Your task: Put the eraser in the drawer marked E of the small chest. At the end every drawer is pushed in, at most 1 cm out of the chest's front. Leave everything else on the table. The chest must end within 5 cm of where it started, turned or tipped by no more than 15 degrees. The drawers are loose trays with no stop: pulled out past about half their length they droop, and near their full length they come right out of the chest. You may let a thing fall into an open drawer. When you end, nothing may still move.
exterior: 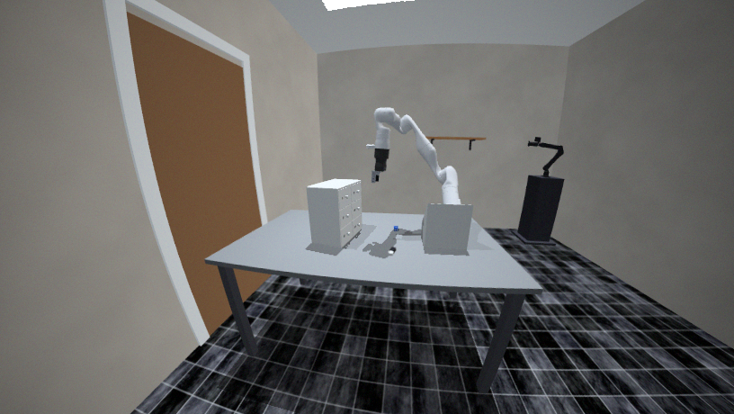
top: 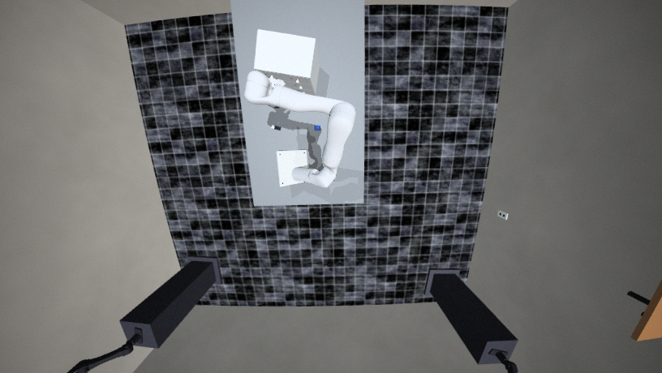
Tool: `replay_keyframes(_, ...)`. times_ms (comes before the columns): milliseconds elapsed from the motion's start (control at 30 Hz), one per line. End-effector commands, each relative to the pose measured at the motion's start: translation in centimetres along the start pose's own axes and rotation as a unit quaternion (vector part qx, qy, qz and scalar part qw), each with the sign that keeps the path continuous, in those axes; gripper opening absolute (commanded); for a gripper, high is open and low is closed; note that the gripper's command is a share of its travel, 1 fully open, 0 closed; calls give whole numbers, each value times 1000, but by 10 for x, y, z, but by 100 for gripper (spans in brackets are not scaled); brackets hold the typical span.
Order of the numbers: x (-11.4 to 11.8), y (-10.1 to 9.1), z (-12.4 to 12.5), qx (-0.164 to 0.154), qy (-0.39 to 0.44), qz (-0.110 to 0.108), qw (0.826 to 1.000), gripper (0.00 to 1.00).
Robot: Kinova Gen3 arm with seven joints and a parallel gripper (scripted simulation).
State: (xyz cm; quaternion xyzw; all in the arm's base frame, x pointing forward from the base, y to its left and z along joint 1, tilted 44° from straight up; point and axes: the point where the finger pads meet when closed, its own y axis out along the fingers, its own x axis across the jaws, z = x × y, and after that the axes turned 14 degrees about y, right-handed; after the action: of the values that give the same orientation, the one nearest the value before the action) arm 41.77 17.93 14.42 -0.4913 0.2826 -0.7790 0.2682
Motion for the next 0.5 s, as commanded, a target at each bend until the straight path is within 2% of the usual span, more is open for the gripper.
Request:
replay_keyframes(0,1,-1,-1,3,-2,1,1000,100)
replay_keyframes(467,-1,11,6,72,-2,18,997,100)
